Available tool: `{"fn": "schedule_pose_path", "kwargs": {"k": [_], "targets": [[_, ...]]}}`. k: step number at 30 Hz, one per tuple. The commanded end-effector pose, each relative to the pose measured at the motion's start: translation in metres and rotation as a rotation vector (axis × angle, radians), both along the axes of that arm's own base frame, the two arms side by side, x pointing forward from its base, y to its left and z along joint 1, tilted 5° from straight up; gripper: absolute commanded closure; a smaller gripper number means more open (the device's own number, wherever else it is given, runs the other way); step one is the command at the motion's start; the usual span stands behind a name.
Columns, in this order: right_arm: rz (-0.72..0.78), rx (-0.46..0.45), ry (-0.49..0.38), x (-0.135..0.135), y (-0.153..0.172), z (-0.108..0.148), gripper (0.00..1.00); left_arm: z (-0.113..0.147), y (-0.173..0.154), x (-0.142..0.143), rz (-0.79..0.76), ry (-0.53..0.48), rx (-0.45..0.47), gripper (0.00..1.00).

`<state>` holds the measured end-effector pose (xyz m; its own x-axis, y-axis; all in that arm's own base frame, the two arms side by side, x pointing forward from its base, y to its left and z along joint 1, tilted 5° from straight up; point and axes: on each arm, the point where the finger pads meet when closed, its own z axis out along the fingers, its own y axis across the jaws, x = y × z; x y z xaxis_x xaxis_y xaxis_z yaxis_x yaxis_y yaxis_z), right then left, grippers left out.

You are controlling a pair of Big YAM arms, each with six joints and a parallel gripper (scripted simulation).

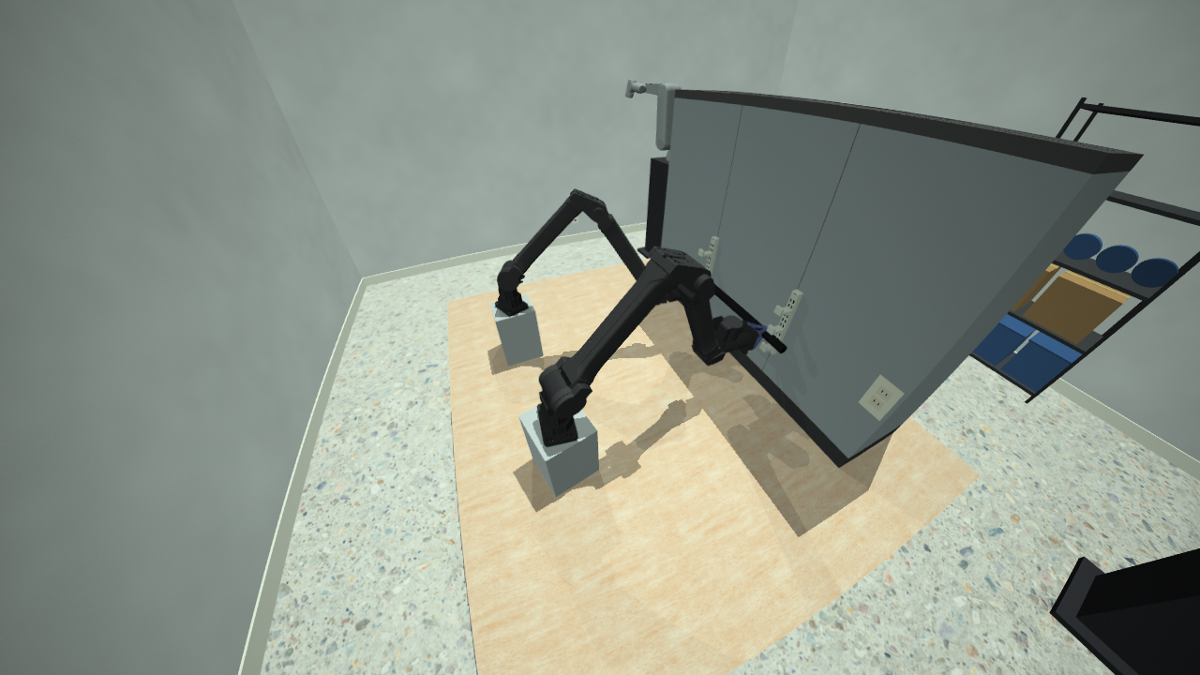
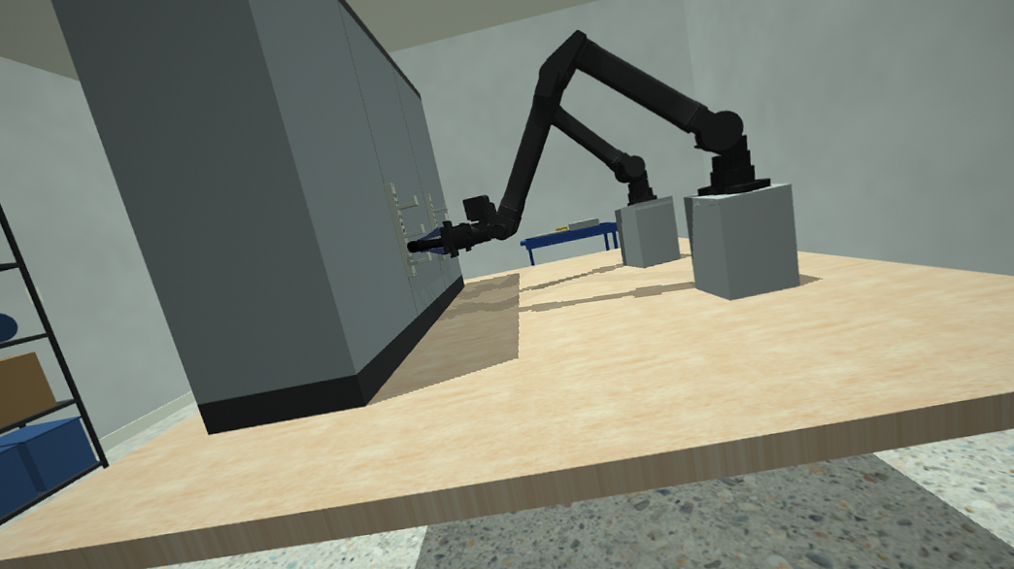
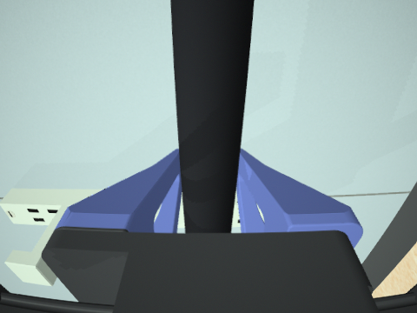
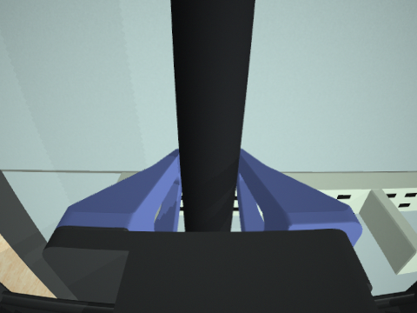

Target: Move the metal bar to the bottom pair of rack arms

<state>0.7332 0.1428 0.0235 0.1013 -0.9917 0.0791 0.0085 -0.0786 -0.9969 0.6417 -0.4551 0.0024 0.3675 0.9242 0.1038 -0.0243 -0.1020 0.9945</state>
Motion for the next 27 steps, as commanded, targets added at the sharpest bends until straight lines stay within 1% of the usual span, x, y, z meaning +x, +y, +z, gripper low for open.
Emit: {"fn": "schedule_pose_path", "kwargs": {"k": [1, 17, 27], "targets": [[-0.02, 0.004, -0.066, 0.016, -0.01, 0.017, 1.0, 0.028, 0.0, 0.011, 0.013, -0.053, -0.06, 1.0], [-0.02, 0.004, -0.066, 0.015, -0.011, 0.013, 1.0, 0.016, 0.001, 0.012, 0.013, -0.053, -0.06, 1.0], [-0.02, 0.004, -0.066, 0.015, -0.011, 0.013, 1.0, 0.016, 0.001, 0.012, 0.013, -0.053, -0.06, 1.0]]}}
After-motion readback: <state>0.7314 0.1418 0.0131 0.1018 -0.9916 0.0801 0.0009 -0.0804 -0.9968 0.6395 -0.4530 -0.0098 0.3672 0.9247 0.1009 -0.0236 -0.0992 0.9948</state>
